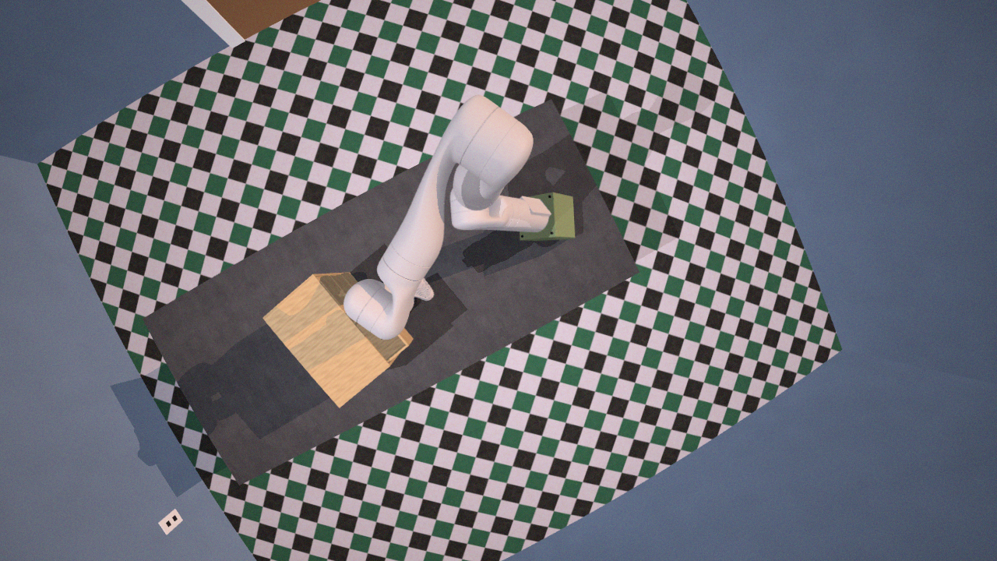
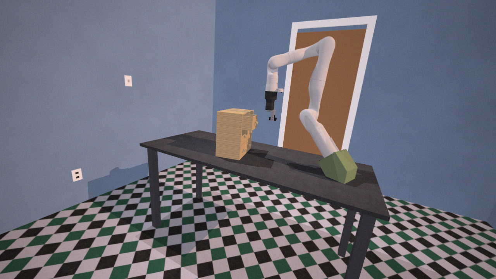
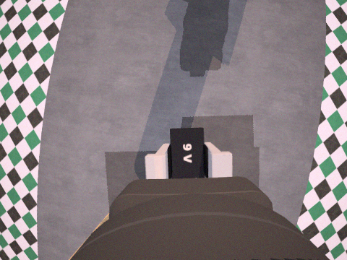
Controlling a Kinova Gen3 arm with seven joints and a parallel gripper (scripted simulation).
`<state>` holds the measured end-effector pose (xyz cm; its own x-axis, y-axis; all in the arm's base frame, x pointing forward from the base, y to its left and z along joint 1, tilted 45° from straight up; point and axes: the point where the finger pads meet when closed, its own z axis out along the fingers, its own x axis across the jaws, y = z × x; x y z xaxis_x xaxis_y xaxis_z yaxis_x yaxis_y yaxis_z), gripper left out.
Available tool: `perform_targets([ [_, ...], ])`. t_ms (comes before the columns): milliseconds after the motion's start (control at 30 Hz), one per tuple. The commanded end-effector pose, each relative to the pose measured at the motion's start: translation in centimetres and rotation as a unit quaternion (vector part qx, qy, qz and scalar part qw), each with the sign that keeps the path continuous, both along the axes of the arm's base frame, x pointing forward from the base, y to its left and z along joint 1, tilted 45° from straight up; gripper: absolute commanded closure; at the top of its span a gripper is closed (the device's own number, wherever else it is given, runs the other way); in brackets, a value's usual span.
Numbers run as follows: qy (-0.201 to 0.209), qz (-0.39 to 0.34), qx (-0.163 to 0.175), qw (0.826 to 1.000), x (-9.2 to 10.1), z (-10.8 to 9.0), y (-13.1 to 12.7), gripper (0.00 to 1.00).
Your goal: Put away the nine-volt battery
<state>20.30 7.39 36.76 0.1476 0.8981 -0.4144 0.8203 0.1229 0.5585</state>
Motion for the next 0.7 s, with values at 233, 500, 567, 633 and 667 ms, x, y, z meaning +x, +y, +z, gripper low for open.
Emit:
perform_targets([
  [233,-0.005,0.005,-0.001,1.000,-0.9,1.5,1.0,0.49],
  [500,-0.005,0.005,-0.001,1.000,-1.7,2.6,1.6,0.49],
  [567,-0.005,0.005,-0.001,1.000,-1.9,2.8,1.7,0.49],
  [633,-0.005,0.005,-0.001,1.000,-2.0,2.9,1.8,0.49],
  [667,-0.005,0.005,-0.001,1.000,-2.1,3.0,1.9,0.49],
])
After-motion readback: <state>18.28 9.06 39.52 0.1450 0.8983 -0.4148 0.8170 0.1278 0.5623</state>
